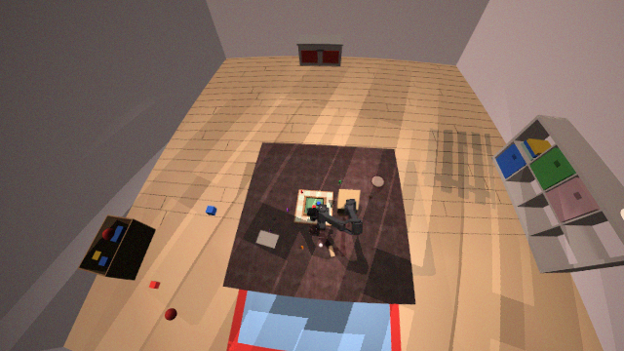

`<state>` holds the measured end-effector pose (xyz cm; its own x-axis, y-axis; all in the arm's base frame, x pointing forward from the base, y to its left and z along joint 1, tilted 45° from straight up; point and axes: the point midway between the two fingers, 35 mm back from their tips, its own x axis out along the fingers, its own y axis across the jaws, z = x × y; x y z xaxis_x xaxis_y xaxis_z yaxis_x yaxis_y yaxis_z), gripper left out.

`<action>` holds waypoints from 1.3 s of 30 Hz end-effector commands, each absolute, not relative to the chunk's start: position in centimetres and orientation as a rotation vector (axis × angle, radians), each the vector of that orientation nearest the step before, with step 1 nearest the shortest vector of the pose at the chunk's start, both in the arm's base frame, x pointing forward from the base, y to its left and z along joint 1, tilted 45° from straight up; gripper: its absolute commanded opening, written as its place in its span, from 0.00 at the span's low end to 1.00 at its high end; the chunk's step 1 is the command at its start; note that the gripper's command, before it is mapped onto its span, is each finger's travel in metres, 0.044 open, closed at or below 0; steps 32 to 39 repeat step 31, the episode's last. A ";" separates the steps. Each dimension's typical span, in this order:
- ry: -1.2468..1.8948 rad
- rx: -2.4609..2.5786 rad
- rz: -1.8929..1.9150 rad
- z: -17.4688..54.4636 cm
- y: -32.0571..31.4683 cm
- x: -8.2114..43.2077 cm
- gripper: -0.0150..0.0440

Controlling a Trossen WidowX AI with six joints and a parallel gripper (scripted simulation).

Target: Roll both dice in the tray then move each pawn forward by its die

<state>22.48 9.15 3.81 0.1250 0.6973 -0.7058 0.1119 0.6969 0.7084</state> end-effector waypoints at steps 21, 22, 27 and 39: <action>1.426 0.694 0.440 5.3 -4.2 18.8 1.00; 1.426 0.697 0.447 5.3 -5.1 18.2 1.00; 1.413 0.713 0.486 5.1 -7.6 15.8 1.00; 1.418 0.714 0.459 5.1 -6.8 16.8 1.00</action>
